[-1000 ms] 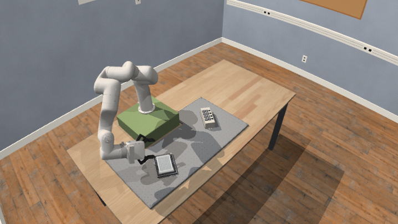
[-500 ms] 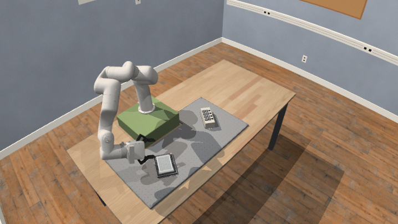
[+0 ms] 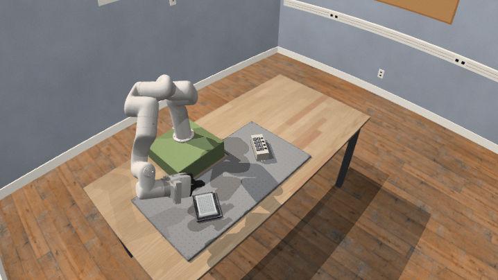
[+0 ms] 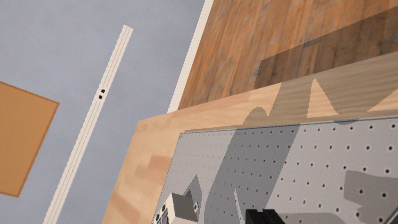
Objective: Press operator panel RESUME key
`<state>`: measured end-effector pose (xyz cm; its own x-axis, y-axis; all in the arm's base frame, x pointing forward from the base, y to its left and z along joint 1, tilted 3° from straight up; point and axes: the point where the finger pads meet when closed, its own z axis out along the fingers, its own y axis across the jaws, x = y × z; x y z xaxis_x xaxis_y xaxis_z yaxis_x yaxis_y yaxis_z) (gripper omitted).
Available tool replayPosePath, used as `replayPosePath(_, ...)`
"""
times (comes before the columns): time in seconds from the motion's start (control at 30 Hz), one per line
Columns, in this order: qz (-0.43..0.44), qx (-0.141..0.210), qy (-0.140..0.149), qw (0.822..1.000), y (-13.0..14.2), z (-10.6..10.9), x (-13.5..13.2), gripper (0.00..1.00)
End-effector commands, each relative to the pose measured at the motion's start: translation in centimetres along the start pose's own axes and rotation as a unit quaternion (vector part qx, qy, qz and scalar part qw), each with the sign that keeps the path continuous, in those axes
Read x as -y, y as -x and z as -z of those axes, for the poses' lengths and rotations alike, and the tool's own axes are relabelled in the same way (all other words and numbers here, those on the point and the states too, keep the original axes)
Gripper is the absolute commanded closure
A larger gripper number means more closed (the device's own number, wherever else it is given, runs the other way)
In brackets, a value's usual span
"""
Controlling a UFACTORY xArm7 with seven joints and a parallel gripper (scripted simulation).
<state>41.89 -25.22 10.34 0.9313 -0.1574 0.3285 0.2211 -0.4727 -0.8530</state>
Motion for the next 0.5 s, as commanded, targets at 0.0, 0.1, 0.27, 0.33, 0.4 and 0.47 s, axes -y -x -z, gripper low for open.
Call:
replayPosePath(0.0,-0.019,0.056,0.02,0.998,-0.2,-2.2,0.3,1.0)
replayPosePath(0.1,-0.02,0.058,0.02,0.998,-0.1,-2.7,0.4,1.0)
replayPosePath(0.27,-0.02,0.058,0.02,0.998,0.0,-4.4,0.6,1.0)
replayPosePath(0.33,-0.028,0.088,0.032,0.995,0.1,-5.4,0.7,1.0)
replayPosePath(0.4,-0.036,0.117,0.045,0.991,0.2,-6.4,0.9,1.0)
replayPosePath(0.47,-0.036,0.118,0.045,0.991,0.3,-7.3,1.0,1.0)
